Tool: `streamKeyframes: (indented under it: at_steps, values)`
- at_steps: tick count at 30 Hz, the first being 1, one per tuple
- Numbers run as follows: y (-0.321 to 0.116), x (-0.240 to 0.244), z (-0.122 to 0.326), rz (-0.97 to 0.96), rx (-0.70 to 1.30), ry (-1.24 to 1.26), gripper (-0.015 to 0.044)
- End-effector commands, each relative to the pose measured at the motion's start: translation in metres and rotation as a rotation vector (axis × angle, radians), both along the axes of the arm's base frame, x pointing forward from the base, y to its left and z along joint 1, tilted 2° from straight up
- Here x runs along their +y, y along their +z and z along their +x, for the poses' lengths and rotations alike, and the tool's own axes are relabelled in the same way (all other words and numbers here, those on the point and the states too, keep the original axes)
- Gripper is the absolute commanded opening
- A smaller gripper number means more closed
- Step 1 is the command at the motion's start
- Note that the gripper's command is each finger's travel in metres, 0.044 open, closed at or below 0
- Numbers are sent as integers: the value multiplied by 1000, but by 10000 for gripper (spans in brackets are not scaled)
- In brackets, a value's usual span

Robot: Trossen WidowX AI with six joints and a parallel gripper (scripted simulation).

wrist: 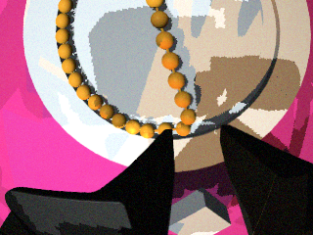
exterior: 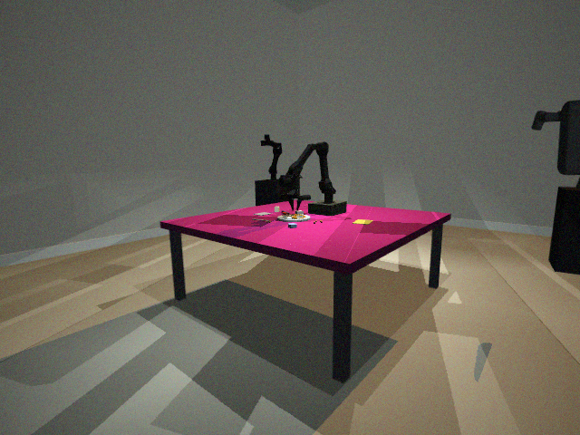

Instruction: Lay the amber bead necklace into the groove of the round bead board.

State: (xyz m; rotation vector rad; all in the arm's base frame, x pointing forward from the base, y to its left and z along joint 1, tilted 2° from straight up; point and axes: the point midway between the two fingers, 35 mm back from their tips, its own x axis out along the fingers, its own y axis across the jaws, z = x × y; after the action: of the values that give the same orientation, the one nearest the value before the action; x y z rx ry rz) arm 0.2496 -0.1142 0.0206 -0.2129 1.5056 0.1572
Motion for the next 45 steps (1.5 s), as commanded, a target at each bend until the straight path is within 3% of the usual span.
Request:
streamKeyframes:
  at_steps: [1,17,22,45]
  values:
    - [-6,0,0,2,1,-3,120]
    - [-28,1,0,5,3,-9,120]
    - [-26,0,0,3,5,-3,0]
    - [-26,0,0,3,5,-3,0]
